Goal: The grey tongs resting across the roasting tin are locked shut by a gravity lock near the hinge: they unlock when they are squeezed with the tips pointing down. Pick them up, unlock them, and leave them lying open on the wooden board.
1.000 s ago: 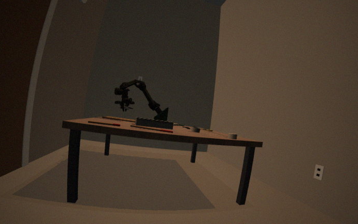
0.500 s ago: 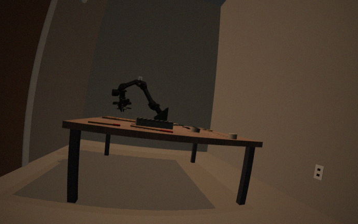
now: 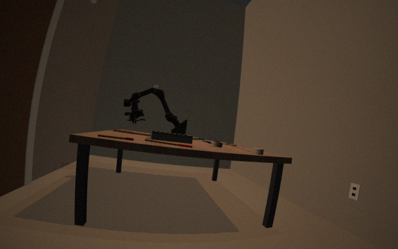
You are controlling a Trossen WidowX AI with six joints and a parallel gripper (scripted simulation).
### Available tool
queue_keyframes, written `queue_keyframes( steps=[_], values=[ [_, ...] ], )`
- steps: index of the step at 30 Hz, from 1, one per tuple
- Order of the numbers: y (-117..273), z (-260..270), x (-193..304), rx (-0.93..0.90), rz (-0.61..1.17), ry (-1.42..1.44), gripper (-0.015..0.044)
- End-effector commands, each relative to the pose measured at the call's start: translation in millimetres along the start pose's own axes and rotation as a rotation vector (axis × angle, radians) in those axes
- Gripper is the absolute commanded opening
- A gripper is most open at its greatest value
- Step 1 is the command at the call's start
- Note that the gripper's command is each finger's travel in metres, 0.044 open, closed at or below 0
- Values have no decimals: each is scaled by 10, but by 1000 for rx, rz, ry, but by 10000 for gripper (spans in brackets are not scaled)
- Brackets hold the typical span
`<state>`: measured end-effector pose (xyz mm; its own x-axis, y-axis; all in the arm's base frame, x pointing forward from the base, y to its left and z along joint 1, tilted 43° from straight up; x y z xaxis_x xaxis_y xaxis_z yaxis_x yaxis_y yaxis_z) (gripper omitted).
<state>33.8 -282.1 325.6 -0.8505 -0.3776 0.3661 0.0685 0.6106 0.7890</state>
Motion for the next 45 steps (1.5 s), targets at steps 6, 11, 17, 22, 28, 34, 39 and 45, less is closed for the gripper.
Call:
queue_keyframes(
  steps=[6,11,17,22,28,34,39,45],
  values=[
    [195,123,325,56,34,74,-150],
    [271,210,491,71,57,125,-150],
    [364,310,658,85,88,183,-150],
    [385,331,690,88,95,196,-150],
    [382,328,687,89,105,201,-150],
    [365,297,656,102,210,246,-150],
    [363,270,615,120,318,281,-150],
    [377,257,560,145,443,301,-150]
  ],
)
Point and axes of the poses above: the point midway between the two fingers, 35 mm back from their tips, its own y axis back along the fingers, its own z axis across the jaws, x = y × z, the point moved 4 cm from there along y, back along the fingers, and after that the axes turned 8 degrees about -y, right-handed, at the moved point
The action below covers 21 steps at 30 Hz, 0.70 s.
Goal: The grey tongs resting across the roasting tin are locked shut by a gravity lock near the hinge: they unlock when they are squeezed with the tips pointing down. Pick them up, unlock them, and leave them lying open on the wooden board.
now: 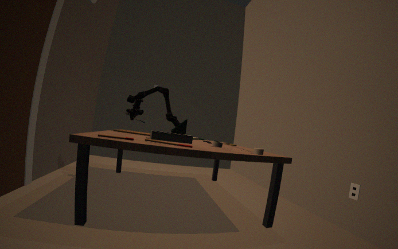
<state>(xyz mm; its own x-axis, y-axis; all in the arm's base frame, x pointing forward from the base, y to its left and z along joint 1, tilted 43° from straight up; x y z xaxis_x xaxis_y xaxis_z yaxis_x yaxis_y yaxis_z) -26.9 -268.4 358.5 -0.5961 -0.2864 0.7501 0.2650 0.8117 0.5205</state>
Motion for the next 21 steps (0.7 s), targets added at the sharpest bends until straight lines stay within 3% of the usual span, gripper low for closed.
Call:
queue_keyframes(
  steps=[1,21],
  values=[
    [87,-10,-3,17,93,12,-150],
    [318,31,-232,52,470,-45,-150]
  ],
)
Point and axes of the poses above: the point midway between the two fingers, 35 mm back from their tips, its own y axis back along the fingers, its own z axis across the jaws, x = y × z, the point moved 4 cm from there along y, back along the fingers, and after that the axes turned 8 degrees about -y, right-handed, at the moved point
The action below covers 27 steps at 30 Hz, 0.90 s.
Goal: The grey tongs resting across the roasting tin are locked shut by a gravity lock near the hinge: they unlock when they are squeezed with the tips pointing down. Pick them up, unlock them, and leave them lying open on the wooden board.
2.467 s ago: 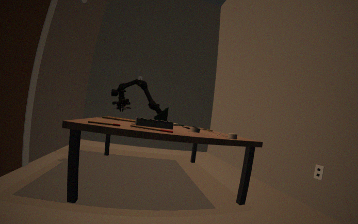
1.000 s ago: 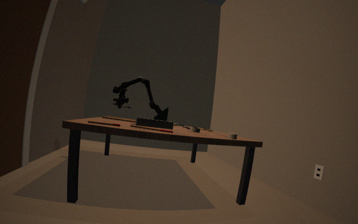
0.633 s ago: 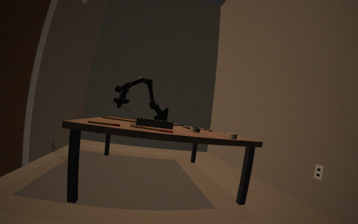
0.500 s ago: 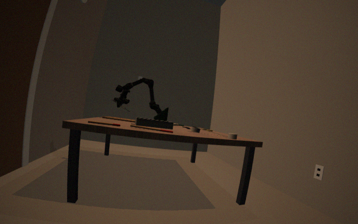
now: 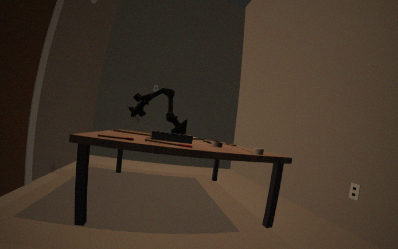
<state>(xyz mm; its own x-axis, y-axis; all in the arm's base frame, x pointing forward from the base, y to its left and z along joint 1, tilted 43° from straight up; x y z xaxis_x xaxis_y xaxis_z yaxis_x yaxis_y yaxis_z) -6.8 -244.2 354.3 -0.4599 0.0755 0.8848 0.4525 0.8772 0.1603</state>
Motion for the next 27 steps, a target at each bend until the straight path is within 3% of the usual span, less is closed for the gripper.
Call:
queue_keyframes(
  steps=[1,8,27],
  values=[
    [109,49,18,3,74,-35,-150],
    [235,136,-49,-7,166,-95,-150],
    [238,139,-51,-8,168,-96,-150]
  ],
)
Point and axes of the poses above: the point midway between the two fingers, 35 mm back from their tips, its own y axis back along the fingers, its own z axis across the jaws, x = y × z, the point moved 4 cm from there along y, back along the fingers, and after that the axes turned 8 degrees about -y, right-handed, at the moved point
